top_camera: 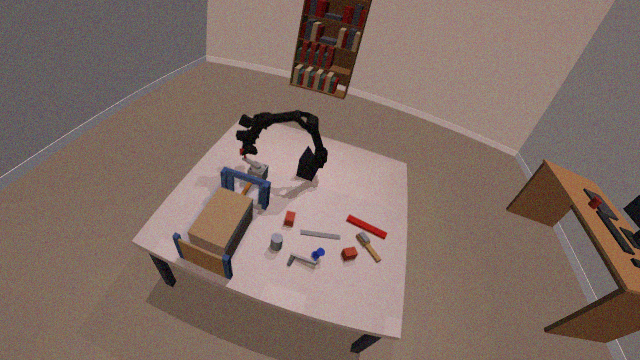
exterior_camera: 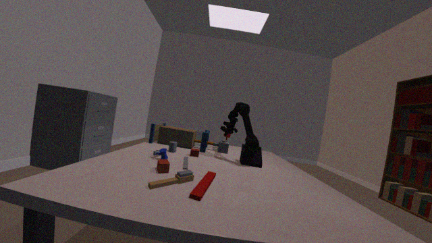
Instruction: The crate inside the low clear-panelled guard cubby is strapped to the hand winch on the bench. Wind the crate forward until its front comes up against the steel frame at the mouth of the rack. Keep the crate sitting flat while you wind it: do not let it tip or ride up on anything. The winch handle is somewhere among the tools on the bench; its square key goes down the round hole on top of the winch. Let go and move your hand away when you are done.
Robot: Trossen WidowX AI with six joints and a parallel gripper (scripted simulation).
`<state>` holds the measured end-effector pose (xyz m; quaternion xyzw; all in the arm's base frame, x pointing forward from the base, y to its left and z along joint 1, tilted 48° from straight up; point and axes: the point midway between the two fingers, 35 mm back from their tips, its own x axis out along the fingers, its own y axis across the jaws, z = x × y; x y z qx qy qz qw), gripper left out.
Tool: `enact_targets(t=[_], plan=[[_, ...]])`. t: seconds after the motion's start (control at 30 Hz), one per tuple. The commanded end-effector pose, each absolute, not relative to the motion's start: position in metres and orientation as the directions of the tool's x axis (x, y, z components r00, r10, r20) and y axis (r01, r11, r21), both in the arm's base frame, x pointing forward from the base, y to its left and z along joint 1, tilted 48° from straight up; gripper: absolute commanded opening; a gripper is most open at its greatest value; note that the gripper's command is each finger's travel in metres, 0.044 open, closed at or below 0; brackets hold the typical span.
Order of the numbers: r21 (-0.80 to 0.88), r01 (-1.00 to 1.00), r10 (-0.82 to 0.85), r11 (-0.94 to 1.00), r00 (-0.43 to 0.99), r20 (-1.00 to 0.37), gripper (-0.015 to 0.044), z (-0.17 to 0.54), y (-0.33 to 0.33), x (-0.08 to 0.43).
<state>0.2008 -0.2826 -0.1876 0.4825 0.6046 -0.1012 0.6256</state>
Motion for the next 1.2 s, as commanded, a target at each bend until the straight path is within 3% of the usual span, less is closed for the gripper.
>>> enact_targets(t=[0.0, 1.17], plan=[[0.498, 0.7, 0.464, 0.512, 0.263, -0.846, 0.0, -0.189, -0.279, 0.216], [0.501, 0.698, 0.465, 0.511, 0.265, -0.845, 0.0, -0.184, -0.271, 0.258]])
